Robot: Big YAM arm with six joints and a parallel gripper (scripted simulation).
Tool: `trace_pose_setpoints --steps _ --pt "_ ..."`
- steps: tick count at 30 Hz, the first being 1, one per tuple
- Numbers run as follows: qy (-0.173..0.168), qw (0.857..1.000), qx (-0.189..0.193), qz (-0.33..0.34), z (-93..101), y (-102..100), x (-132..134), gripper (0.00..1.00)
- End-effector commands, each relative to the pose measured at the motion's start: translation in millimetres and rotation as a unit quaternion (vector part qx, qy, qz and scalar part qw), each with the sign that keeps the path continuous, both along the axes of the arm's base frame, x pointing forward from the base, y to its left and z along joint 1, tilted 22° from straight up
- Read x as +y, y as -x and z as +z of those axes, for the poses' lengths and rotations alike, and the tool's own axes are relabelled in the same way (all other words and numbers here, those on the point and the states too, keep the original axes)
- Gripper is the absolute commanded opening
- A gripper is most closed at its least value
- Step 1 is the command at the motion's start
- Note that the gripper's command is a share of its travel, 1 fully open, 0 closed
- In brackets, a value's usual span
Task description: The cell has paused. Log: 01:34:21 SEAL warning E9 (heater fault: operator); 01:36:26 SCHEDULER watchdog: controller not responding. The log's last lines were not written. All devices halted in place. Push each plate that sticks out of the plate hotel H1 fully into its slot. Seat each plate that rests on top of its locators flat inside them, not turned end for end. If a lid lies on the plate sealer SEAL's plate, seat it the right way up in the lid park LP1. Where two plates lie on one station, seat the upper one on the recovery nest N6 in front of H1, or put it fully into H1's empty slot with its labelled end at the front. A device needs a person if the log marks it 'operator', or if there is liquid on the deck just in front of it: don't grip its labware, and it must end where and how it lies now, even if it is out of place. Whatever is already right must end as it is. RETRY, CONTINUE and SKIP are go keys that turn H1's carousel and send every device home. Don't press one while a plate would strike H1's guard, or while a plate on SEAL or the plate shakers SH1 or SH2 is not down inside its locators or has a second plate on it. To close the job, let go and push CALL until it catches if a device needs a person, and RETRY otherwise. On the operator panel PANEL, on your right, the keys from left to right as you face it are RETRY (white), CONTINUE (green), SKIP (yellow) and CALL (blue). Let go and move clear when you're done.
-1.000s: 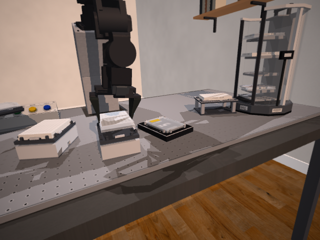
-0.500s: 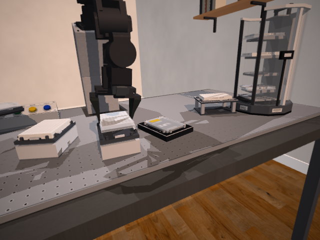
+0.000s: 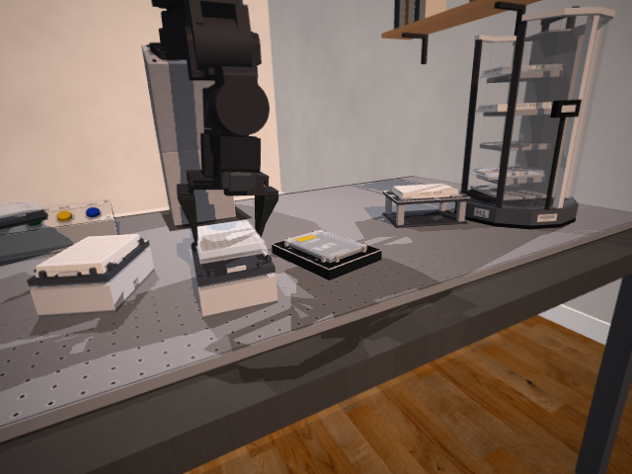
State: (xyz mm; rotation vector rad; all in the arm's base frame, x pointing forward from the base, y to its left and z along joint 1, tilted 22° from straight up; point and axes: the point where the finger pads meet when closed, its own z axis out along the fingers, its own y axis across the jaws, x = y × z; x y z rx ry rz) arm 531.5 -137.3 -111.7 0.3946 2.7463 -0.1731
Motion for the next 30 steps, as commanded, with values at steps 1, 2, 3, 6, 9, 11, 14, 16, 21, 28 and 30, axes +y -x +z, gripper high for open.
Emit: trace_pose_setpoints --steps 1,2,3,6,9,11,14,16,21,28,30 --pt "0.0 1.0 -0.004 -0.002 -3.1 -4.4 1.8 0.84" --pt "0.0 1.0 -0.004 -0.002 -3.1 -4.4 1.8 0.84" --pt "0.003 1.0 -0.014 -0.002 7.7 -9.9 0.6 0.84" --pt "0.002 1.0 -0.013 -0.002 4.1 -10.6 0.4 0.84" --pt "0.001 1.0 -0.009 -0.002 -0.5 -10.0 0.4 0.84" --pt "0.001 1.0 -0.008 -0.002 -1.8 -10.3 0.3 0.84" --pt "0.002 1.0 -0.012 -0.002 0.9 -12.2 -0.1 0.84" --pt "0.002 1.0 -0.012 -0.002 -0.1 -12.9 -0.3 0.84" --pt "0.002 1.0 -0.011 -0.002 0.2 -11.6 -0.1 0.84" --pt "0.002 1.0 -0.013 -0.002 0.0 -14.0 -0.7 0.84" --pt "0.002 1.0 -0.011 -0.002 -3.1 -13.3 -0.6 0.84"
